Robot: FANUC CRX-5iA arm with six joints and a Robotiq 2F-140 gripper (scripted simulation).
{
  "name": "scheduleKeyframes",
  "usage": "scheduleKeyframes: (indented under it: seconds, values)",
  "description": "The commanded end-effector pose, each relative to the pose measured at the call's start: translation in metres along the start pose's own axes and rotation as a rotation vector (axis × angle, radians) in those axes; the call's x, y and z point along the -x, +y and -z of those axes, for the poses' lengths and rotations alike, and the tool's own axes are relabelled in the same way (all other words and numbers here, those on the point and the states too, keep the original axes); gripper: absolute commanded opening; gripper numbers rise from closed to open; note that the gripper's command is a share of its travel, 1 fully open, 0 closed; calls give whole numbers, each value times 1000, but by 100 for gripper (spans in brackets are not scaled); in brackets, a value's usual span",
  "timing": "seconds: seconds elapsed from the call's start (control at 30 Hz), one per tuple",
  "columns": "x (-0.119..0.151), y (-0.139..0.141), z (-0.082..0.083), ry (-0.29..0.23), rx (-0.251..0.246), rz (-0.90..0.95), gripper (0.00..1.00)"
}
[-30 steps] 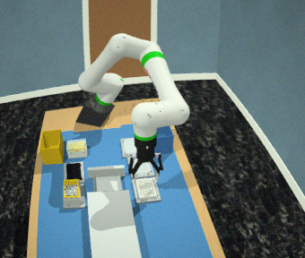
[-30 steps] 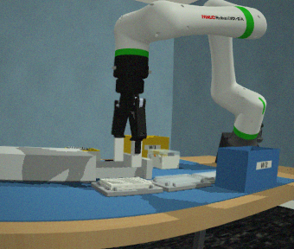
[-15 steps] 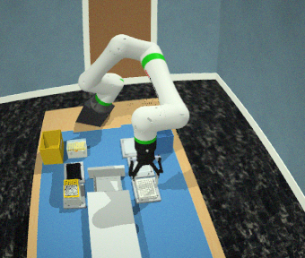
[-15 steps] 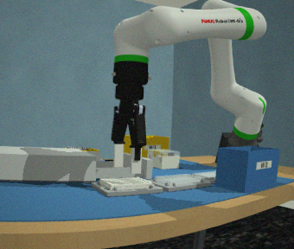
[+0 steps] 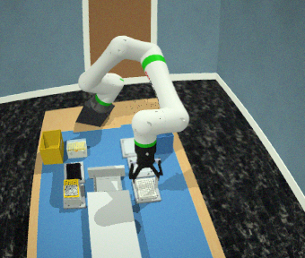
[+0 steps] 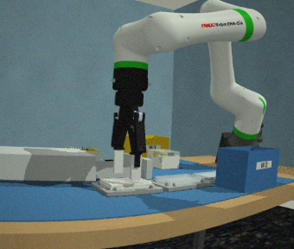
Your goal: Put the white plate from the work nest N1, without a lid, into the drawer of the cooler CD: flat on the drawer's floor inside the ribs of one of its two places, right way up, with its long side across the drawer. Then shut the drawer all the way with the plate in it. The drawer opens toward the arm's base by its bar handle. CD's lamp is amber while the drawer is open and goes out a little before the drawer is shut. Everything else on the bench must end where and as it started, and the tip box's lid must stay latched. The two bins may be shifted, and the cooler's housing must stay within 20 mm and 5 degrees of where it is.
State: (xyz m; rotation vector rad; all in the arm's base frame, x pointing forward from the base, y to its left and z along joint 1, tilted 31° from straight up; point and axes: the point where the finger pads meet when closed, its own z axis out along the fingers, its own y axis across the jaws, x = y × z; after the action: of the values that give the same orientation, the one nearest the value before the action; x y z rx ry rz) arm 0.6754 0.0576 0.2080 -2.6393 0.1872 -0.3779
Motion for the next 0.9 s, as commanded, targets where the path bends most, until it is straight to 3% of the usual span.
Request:
scheduleKeyframes:
  seconds: [0.0,0.87]
  values:
    - [0,0,-3,1,0,0,66]
    - [0,0,-24,1,0,0,66]
